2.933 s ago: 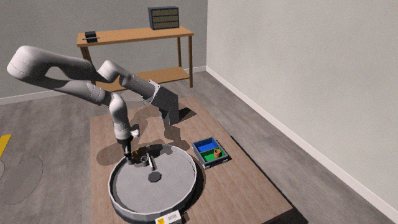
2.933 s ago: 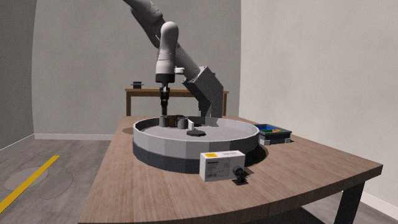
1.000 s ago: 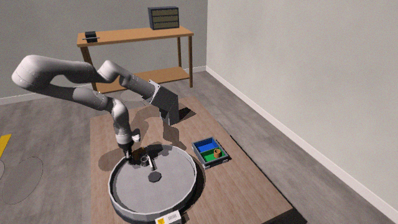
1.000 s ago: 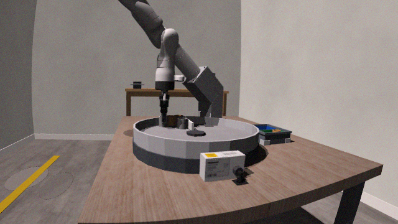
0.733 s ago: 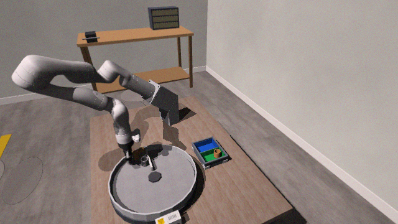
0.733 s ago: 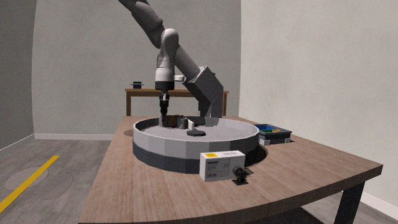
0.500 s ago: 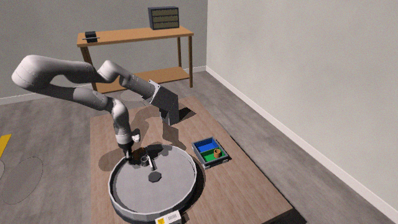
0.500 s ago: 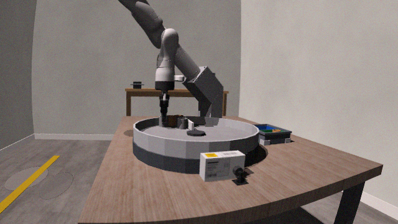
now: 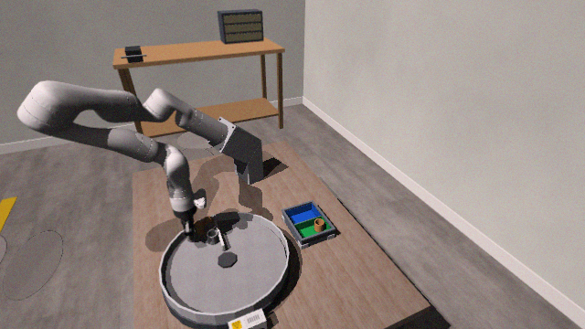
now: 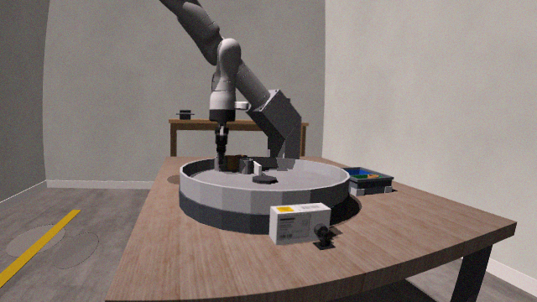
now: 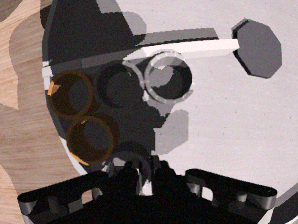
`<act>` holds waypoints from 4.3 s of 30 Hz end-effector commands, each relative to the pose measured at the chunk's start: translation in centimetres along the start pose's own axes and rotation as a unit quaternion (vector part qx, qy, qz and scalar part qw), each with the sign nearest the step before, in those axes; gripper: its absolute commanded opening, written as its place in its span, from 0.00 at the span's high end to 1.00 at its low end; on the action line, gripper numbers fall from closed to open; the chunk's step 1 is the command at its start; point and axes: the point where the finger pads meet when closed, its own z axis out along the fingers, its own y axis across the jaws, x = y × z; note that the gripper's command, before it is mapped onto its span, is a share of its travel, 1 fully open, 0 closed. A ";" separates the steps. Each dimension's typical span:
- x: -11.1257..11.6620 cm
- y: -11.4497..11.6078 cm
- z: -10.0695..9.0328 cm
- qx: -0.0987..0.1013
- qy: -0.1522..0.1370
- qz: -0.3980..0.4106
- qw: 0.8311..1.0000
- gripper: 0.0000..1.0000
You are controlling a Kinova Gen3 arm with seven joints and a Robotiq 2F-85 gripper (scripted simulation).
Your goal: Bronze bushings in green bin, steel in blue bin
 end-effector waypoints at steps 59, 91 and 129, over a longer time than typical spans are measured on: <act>0.0 0.0 -1.2 0.001 0.001 -0.001 1.000 1.00; 0.0 0.0 -1.8 0.001 0.001 -0.001 1.000 1.00; 0.0 0.0 -3.0 0.001 0.001 -0.001 1.000 1.00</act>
